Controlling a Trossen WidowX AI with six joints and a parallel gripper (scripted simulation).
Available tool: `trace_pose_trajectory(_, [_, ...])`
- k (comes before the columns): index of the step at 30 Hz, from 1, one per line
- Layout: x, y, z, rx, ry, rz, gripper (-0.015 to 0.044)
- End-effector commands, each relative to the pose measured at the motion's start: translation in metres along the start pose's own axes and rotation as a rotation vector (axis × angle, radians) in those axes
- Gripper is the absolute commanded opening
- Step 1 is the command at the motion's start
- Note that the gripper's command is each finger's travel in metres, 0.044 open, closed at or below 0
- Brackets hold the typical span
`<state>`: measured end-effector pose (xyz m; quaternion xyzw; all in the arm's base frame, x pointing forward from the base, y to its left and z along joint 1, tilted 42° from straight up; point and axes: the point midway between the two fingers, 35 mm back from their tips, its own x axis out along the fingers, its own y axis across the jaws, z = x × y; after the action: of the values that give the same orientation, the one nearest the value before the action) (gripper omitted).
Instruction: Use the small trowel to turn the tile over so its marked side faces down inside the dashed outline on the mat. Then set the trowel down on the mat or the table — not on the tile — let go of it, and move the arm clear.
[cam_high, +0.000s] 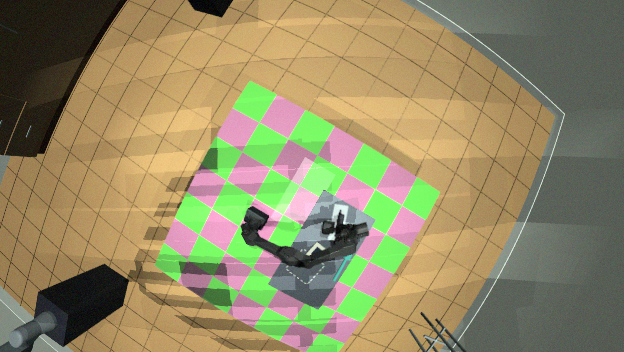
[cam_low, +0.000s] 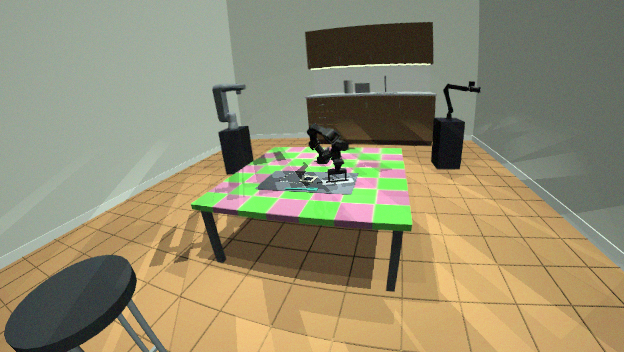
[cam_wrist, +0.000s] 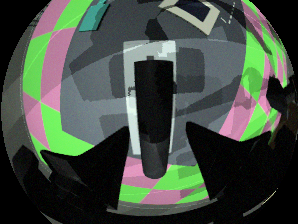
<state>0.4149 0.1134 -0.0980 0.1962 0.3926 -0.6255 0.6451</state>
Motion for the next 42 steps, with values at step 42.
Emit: trace_pose_trajectory(42, [-0.032, 0.021, -0.02, -0.811, -0.051, 0.3, 0.03])
